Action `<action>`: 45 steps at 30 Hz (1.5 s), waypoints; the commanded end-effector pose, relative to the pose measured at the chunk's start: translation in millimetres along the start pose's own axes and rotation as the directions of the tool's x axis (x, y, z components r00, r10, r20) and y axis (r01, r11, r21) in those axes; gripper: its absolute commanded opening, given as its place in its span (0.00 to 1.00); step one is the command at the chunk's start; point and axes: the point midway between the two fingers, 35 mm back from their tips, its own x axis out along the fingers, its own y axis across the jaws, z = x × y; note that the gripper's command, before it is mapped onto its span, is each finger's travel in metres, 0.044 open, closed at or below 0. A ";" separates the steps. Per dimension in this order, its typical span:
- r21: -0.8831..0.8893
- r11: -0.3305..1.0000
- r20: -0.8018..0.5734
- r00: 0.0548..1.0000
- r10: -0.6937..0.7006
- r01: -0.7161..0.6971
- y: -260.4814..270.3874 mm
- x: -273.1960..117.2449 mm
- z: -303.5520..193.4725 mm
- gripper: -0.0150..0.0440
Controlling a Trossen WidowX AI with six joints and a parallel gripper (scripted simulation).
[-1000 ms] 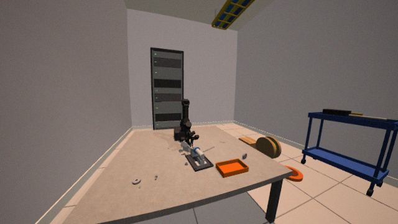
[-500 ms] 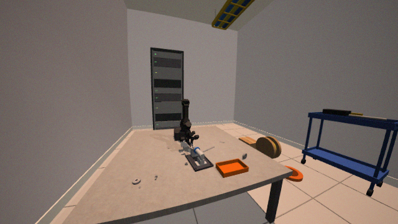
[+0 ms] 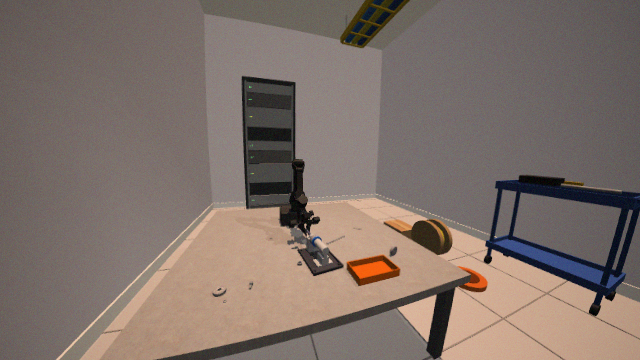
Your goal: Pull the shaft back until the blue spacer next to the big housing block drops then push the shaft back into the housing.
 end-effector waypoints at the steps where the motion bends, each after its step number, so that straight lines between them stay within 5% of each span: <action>1: -0.003 1.000 0.000 1.000 0.004 -0.004 0.5 -0.6 -0.8 0.25; 45: -0.003 1.000 0.000 1.000 0.004 -0.004 0.1 1.8 2.2 0.25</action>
